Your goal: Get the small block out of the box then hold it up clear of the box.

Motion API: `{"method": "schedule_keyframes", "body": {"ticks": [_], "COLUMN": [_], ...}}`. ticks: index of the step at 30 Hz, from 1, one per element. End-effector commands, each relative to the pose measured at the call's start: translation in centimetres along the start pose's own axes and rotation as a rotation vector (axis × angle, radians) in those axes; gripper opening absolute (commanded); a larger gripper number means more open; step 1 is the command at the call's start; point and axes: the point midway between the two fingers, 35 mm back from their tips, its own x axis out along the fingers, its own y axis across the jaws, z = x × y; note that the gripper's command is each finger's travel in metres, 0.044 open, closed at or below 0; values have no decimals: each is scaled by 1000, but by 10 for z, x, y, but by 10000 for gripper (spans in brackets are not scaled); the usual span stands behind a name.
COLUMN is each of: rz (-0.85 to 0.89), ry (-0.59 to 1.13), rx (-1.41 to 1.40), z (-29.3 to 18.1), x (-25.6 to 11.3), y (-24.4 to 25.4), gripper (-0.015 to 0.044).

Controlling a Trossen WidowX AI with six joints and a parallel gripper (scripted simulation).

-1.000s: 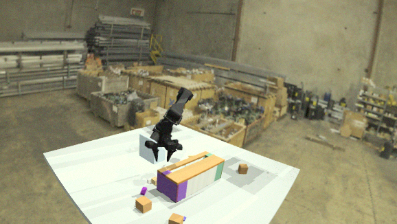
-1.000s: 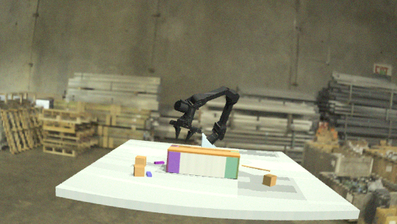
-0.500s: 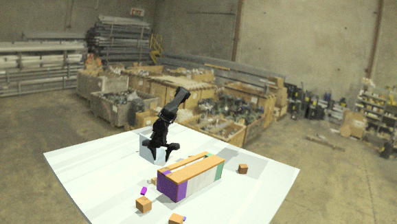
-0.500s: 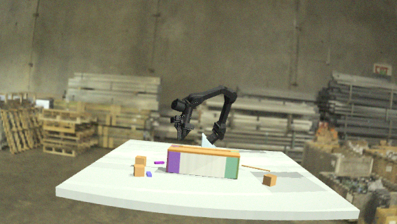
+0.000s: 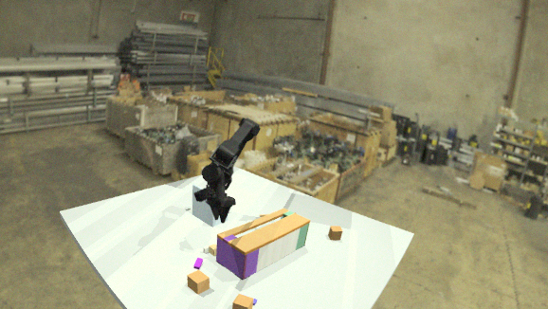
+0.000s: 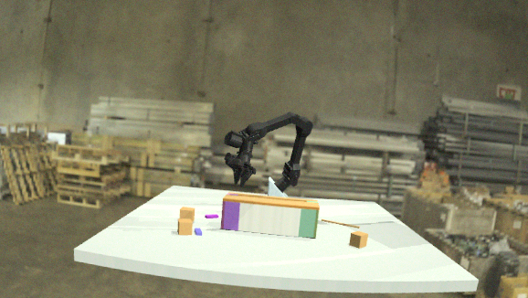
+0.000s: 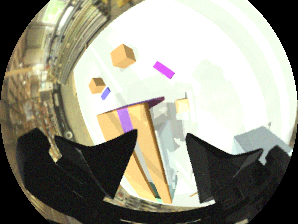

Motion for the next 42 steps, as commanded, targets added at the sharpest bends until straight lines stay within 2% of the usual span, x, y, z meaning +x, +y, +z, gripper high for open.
{"method": "schedule_keyframes", "body": {"ticks": [1,8,29,31,36,42], "rz": [24,8,8,8,7,6], "ry": [125,163,163,163,165,166], "rx": [928,1257,1261,1261,1261,1260], "z": [9,11,11,13,15,14], "x": [-4,-6,-6,5,76,85], "y": [-4,-5,-6,-7,-29,-33], "gripper": [285,285,285,285,285,285]}}
